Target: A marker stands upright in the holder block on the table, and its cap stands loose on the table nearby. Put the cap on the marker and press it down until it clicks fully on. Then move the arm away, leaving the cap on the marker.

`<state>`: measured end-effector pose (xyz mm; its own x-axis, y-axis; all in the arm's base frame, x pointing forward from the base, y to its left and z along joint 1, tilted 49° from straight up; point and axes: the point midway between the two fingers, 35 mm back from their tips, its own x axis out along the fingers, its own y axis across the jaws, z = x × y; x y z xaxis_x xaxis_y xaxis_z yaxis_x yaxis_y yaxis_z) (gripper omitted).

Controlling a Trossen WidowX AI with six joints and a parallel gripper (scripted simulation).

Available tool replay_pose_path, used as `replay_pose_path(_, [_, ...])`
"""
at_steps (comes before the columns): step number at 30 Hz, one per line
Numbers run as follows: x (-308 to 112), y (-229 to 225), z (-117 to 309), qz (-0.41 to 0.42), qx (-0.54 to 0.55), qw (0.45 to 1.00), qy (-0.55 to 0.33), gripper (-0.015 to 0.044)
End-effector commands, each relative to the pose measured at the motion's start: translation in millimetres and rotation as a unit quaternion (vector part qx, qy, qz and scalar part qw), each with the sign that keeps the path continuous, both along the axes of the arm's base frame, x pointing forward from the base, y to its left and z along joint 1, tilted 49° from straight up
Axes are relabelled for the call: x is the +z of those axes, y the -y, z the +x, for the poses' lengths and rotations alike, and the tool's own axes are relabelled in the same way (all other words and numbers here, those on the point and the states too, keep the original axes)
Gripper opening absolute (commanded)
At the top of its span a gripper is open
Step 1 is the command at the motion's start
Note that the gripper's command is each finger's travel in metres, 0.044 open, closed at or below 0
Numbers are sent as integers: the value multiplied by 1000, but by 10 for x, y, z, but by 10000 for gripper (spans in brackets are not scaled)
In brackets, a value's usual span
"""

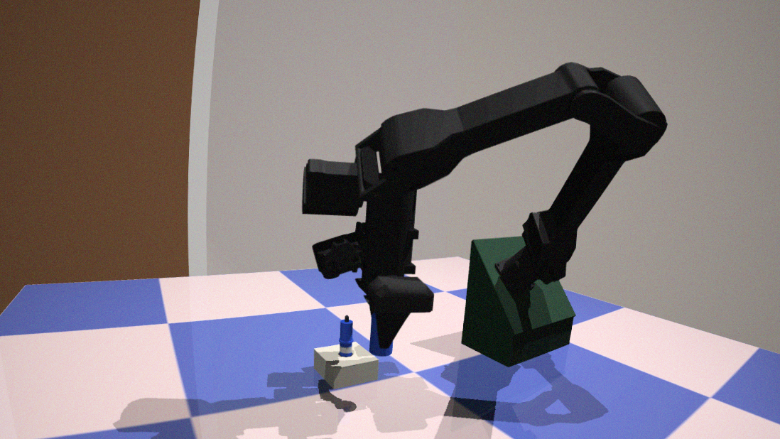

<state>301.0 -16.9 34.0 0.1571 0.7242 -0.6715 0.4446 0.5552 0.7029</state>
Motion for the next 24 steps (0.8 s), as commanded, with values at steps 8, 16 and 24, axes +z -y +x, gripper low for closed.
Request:
replay_pose_path(8, [-200, 384, -25, -4, -1, 1000, -4, 0])
replay_pose_path(16, [-328, 638, -77, -2, 0, 1000, -4, 0])
replay_pose_path(24, [-453, 877, -153, 3, 3, 1000, -2, 0])
